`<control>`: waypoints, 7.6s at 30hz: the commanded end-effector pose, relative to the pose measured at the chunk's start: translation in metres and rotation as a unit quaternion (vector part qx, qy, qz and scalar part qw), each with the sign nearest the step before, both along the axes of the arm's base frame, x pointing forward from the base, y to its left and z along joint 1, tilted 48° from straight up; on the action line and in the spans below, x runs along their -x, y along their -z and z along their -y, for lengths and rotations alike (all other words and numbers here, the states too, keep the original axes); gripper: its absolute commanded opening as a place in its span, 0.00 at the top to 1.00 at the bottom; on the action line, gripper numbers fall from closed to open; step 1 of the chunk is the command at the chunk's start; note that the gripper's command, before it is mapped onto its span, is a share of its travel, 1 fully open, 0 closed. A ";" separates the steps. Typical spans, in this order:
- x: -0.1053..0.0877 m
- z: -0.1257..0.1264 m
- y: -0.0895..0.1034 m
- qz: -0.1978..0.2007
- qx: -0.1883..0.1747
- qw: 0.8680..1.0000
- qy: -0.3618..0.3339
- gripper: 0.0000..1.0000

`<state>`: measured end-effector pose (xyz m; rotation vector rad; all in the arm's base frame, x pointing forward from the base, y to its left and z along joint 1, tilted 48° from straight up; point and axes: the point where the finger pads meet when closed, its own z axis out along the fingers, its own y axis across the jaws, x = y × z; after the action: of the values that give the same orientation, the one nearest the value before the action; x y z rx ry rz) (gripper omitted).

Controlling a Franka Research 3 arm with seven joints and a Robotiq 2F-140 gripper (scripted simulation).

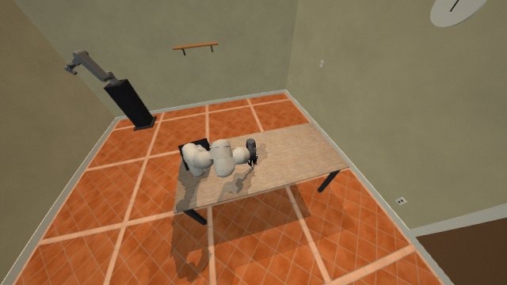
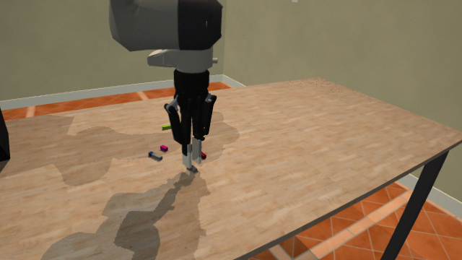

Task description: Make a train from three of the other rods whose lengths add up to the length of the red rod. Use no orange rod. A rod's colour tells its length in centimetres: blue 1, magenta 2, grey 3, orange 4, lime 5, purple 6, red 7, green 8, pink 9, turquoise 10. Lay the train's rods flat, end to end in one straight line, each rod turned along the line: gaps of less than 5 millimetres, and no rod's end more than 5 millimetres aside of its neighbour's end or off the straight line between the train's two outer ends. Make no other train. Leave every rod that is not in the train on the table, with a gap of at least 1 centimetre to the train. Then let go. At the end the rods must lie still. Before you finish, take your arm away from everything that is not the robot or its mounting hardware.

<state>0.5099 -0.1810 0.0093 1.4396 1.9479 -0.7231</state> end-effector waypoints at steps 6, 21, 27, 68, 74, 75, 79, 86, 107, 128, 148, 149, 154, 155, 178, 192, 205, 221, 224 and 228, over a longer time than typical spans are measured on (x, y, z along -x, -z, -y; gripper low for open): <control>0.000 0.001 0.000 0.001 0.000 1.000 0.001 0.85; 0.000 0.001 0.000 0.001 0.000 1.000 0.001 0.85; 0.000 0.001 0.000 0.001 0.000 1.000 0.001 0.85; -0.002 0.008 0.006 0.001 0.000 1.000 0.001 0.85; -0.002 0.011 0.009 0.001 0.000 1.000 0.001 0.85; -0.002 0.012 0.009 0.001 0.000 1.000 0.001 0.85; -0.003 0.013 0.011 0.001 0.000 1.000 0.001 0.85; -0.003 0.014 0.011 0.001 0.000 1.000 0.001 0.85; -0.003 0.014 0.011 0.001 0.000 1.000 0.001 0.85; -0.003 0.014 0.011 0.001 0.000 1.000 0.001 0.97; -0.003 0.014 0.011 0.001 0.000 1.000 0.001 0.97; -0.003 0.014 0.011 0.001 0.000 1.000 0.001 0.97; -0.003 0.014 0.011 0.001 0.000 1.000 0.001 0.97; -0.003 0.014 0.011 0.001 0.000 1.000 0.001 0.97; 0.012 -0.059 -0.055 0.001 0.000 1.000 0.001 0.97; 0.029 -0.075 -0.035 -0.037 0.007 0.999 -0.034 0.97; 0.058 -0.096 -0.006 -0.095 0.019 0.991 -0.087 0.97; 0.056 -0.084 0.004 -0.095 0.019 0.991 -0.087 0.97; 0.055 -0.078 0.009 -0.095 0.019 0.991 -0.087 0.97; 0.052 -0.066 0.021 -0.095 0.019 0.991 -0.087 0.97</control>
<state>0.4545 -0.1092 -0.0031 1.1865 2.1647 -0.8549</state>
